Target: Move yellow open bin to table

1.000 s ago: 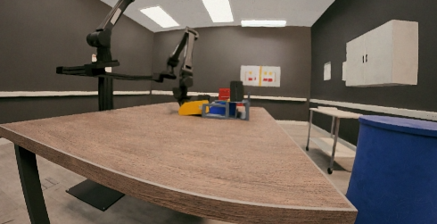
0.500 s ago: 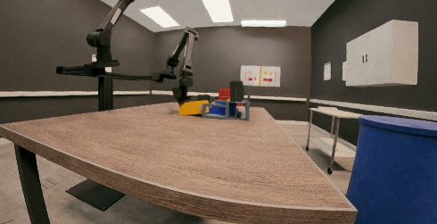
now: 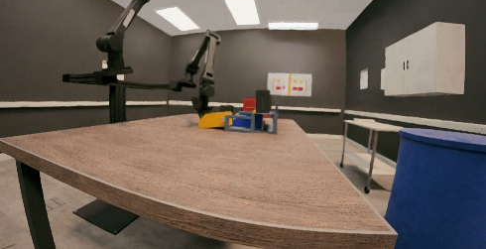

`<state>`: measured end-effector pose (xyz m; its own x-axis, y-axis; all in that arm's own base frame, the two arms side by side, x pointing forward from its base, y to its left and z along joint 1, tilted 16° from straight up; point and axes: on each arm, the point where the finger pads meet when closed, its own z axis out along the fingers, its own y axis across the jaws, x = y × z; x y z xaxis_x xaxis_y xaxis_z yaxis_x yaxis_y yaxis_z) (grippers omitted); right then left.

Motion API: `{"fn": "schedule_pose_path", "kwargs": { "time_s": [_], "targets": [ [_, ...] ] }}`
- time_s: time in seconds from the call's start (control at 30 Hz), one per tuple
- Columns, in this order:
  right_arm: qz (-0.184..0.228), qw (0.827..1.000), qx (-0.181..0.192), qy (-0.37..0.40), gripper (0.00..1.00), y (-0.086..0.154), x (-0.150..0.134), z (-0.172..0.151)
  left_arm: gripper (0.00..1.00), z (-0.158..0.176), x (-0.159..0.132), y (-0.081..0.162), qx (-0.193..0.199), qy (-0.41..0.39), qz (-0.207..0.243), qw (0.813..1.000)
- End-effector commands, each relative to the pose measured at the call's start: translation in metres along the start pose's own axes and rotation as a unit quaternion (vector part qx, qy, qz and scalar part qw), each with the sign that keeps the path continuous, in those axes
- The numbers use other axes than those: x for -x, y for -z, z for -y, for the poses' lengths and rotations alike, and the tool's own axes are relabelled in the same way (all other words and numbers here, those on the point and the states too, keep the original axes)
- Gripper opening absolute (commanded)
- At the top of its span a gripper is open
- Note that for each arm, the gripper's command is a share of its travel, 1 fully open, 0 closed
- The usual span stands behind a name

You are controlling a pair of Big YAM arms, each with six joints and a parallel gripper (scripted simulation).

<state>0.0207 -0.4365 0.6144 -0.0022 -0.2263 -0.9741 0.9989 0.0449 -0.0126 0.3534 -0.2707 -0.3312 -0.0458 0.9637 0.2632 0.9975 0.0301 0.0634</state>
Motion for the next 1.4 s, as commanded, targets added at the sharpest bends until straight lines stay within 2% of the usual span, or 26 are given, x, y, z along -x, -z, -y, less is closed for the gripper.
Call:
{"fn": "schedule_pose_path", "kwargs": {
  "time_s": [0.0, 1.37],
  "targets": [
    [0.021, 1.0, -0.003, -0.006, 1.0, 0.0066, 0.0138, 0.0033, 0.0, -0.0232, 0.0086, -0.0067, 0.011, 0.005, 0.013, 1.0],
    [0.021, 1.0, -0.003, -0.006, 1.0, 0.0066, 0.0138, 0.0033, 0.0, -0.0283, 0.0044, -0.011, 0.013, 0.026, 0.01, 1.0]
  ]
}}
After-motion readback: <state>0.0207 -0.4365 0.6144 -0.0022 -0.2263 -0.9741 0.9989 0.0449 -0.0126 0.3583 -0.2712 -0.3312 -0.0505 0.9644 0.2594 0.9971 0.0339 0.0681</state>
